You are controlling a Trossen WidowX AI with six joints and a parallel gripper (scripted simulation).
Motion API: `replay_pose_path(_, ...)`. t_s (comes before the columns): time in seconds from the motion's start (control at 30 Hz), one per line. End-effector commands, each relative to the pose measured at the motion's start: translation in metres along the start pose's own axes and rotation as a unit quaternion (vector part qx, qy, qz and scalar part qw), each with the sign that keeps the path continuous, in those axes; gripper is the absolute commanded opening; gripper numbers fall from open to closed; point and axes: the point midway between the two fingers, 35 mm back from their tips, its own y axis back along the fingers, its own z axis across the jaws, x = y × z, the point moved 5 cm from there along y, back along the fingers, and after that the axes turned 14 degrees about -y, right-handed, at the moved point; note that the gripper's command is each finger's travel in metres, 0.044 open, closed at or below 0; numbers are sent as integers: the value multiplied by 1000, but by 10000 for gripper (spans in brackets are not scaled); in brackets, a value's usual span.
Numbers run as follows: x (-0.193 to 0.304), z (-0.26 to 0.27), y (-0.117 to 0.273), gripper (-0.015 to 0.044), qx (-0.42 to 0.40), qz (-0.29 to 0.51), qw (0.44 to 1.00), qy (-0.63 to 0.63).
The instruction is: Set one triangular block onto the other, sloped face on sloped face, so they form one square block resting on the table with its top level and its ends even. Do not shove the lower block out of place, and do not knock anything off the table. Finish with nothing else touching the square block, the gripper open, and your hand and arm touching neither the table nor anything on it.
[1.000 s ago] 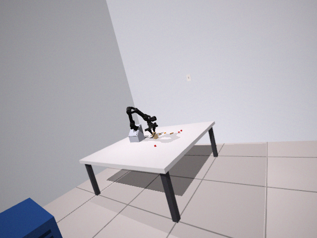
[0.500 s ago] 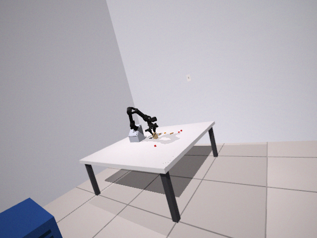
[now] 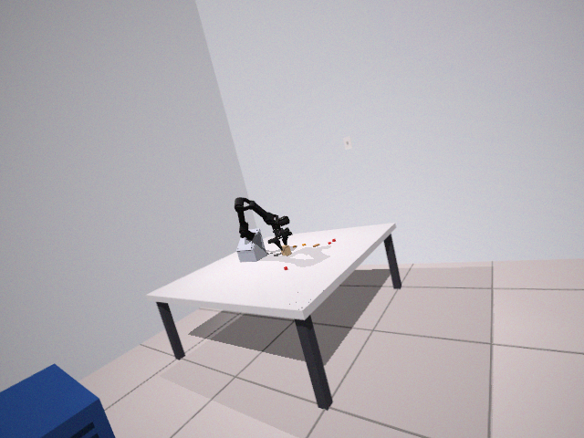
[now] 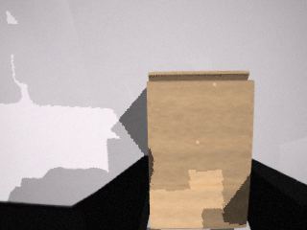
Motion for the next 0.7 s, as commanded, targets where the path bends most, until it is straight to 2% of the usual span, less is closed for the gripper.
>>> replay_pose_path(0.0,0,0,-3,0,3,-2,1000,3)
replay_pose_path(0.67,-1,0,-6,0,4,-2,1000,3)
